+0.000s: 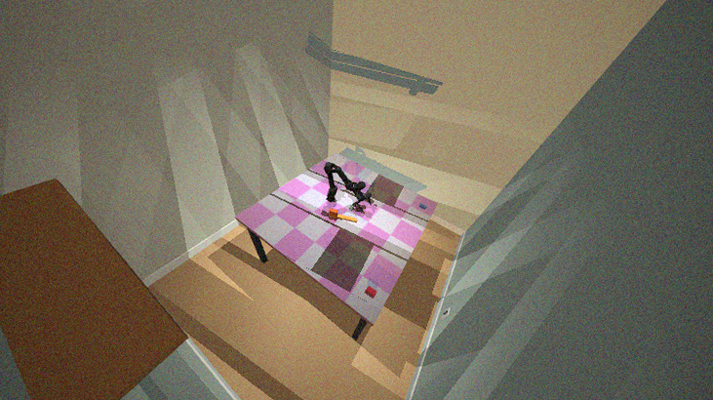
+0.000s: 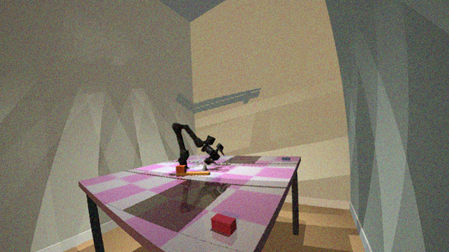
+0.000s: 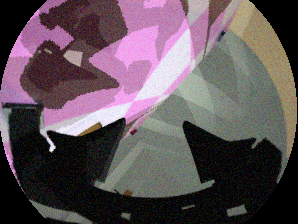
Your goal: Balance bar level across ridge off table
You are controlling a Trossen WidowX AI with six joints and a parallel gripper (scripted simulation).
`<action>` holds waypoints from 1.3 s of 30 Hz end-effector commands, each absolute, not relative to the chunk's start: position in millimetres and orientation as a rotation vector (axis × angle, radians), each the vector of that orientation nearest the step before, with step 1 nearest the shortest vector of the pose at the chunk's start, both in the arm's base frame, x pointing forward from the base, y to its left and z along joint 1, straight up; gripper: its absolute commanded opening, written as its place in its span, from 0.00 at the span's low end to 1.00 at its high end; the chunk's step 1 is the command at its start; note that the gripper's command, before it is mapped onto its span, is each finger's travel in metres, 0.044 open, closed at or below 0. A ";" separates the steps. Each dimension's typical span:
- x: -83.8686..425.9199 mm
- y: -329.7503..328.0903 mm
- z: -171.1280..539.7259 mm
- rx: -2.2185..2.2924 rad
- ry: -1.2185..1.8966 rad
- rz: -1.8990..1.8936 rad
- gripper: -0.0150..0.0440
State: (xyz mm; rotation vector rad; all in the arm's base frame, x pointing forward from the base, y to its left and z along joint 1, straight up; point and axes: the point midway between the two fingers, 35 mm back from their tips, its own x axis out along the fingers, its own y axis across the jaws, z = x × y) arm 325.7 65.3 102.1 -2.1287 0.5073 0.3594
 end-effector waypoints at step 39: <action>305.8 -65.8 111.0 -1.229 1.183 0.473 0.79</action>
